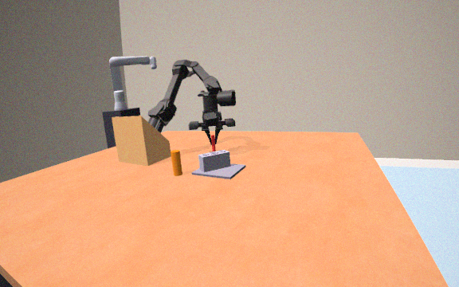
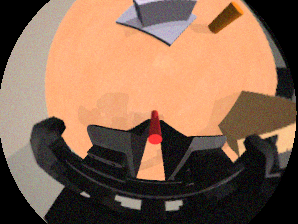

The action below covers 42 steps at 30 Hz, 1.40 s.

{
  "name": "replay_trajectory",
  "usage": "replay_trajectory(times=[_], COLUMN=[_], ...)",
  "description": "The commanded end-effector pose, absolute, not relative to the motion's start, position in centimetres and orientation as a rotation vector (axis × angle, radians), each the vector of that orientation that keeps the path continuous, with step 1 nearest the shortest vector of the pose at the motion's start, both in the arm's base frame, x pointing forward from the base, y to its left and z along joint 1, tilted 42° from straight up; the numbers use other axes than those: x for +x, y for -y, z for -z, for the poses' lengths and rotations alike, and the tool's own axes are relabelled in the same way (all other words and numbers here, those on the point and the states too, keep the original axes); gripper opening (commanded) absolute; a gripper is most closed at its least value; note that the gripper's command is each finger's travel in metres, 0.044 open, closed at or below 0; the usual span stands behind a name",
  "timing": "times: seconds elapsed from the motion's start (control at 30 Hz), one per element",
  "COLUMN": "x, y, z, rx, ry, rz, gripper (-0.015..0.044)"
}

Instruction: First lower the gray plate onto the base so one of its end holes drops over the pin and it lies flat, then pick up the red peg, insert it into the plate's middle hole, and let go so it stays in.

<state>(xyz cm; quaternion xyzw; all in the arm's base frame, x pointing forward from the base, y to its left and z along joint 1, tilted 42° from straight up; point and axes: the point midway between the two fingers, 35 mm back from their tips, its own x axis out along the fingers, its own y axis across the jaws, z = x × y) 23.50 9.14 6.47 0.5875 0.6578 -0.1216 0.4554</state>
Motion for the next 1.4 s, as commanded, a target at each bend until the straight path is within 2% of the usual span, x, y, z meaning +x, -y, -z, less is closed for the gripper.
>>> replay_trajectory(times=[0.0,0.87,1.37], x=[23.6,23.5,25.8], y=[-9.0,-3.3,-1.5], z=[-6.7,-12.1,-10.3], rx=[1.452,1.444,1.441], ry=[-1.622,-1.620,-1.610], rz=[0.302,0.312,0.325], gripper=[0.0000,0.0000,0.0000])
